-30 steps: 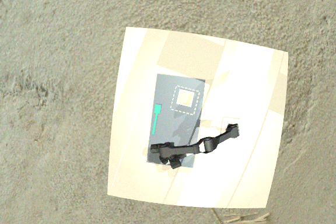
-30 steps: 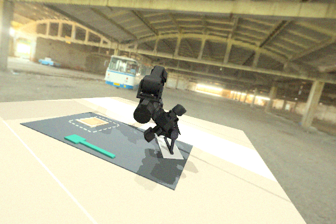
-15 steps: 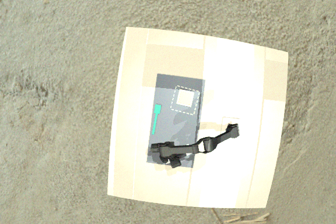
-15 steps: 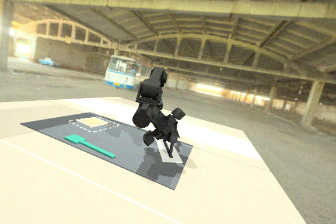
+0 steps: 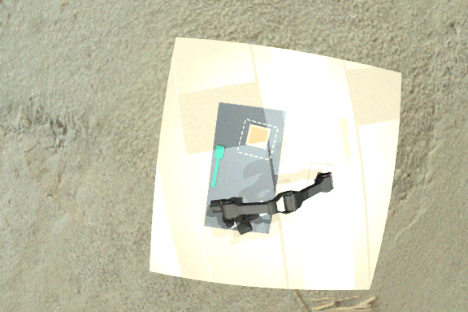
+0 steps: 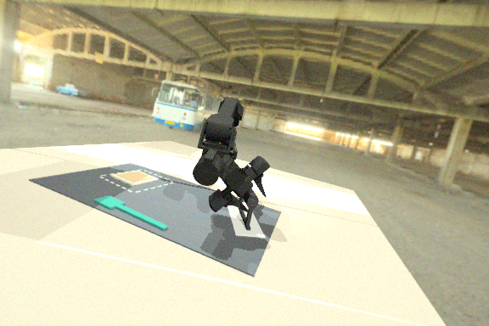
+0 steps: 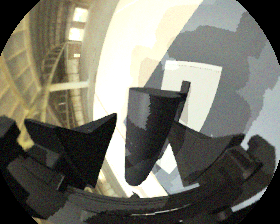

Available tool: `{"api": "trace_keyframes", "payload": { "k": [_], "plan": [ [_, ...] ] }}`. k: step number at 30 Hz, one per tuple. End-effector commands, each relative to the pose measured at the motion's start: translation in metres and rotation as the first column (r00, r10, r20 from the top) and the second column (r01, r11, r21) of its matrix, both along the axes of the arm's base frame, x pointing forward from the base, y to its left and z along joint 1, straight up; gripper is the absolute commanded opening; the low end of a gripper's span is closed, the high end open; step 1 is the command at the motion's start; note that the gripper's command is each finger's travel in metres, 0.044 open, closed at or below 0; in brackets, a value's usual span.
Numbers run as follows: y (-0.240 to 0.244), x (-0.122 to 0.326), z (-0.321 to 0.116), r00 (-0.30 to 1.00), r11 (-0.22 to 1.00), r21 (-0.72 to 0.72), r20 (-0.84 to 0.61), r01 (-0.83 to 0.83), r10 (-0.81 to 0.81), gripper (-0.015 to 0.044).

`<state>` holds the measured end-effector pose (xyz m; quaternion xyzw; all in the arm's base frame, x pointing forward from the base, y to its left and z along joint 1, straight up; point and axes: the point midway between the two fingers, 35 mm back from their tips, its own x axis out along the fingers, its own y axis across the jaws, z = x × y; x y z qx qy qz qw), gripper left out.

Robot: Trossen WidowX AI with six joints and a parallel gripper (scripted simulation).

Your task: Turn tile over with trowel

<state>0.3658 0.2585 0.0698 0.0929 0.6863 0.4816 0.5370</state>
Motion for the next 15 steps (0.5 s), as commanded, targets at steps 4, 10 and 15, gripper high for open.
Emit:
{"api": "trace_keyframes", "payload": {
  "k": [4,10,15],
  "plan": [
    [-0.008,0.005,0.008,1.0,1.0,0.002,0.001,-0.001,0.001,0.03],
    [-0.018,0.011,0.018,1.0,1.0,-0.001,0.001,0.0,0.0,0.03],
    [-0.023,0.004,0.034,1.0,1.0,-0.001,0.004,0.006,-0.006,0.03]
  ]
}}
